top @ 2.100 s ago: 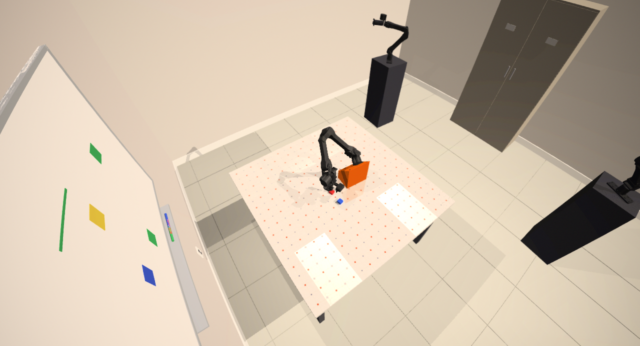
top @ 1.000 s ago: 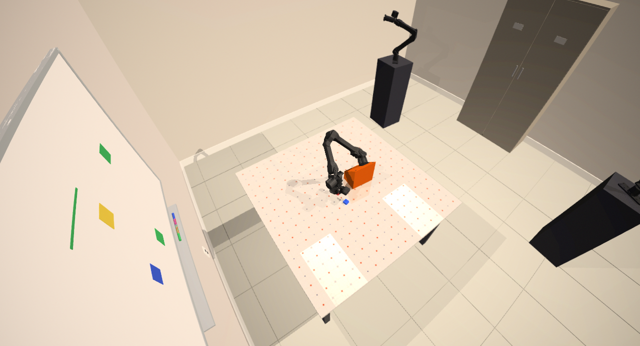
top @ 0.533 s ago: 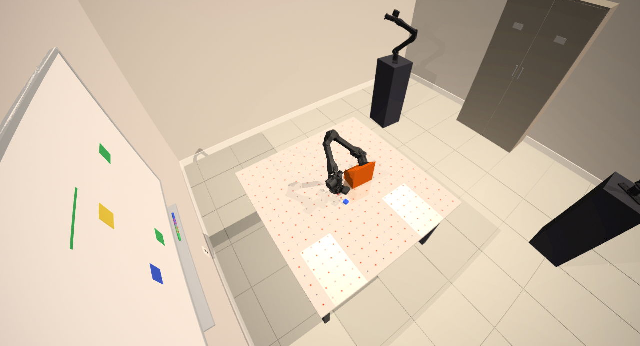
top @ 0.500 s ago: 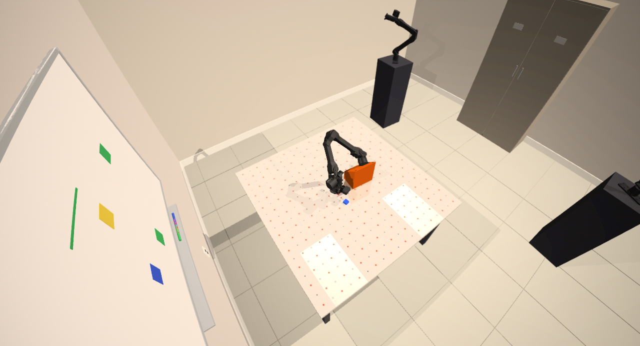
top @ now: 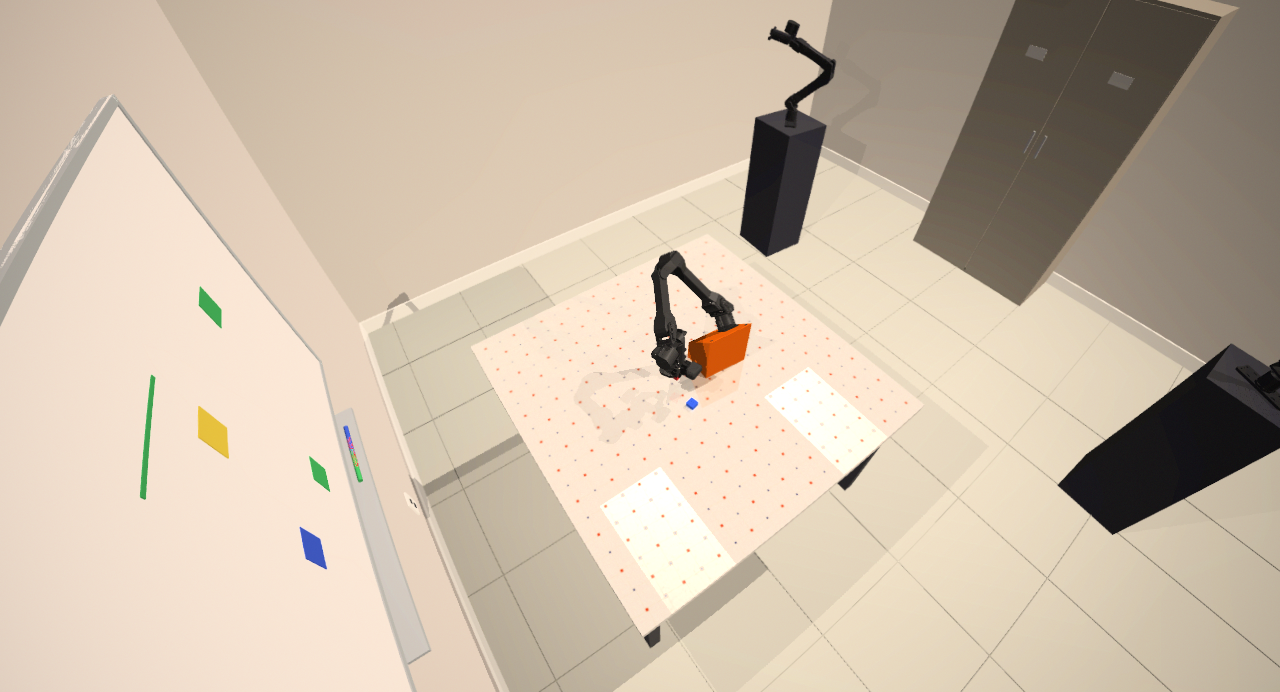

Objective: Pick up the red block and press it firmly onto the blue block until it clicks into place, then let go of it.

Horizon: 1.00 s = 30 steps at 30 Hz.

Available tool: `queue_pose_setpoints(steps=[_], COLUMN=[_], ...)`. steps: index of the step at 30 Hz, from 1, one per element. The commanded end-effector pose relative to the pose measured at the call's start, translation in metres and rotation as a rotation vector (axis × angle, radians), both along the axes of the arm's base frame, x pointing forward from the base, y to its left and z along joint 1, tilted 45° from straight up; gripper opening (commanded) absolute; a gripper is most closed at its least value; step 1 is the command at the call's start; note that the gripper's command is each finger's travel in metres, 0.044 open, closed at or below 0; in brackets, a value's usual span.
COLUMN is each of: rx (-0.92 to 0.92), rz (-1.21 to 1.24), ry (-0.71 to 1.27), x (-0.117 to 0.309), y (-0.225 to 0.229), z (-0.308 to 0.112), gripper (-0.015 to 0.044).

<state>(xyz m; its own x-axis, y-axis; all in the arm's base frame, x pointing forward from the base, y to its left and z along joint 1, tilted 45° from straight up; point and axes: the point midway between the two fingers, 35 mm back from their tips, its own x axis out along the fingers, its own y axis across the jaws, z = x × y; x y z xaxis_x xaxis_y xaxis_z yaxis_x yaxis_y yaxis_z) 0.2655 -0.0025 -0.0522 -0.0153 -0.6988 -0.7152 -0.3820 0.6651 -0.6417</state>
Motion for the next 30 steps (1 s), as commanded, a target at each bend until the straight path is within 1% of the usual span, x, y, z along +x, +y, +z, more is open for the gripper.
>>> queue_pose_setpoints(steps=[1,8,12,30], rx=[0.007,0.002,0.001,0.005], rz=[-0.002,-0.004,-0.005,-0.059], ry=[-0.013,-0.012,-0.013,-0.068], x=[0.001,-0.006,-0.006,0.001], y=[0.014,0.033,0.035,0.062], z=[0.014,0.038,0.040,-0.037], gripper=[0.0000,0.0000,0.0000,0.0000])
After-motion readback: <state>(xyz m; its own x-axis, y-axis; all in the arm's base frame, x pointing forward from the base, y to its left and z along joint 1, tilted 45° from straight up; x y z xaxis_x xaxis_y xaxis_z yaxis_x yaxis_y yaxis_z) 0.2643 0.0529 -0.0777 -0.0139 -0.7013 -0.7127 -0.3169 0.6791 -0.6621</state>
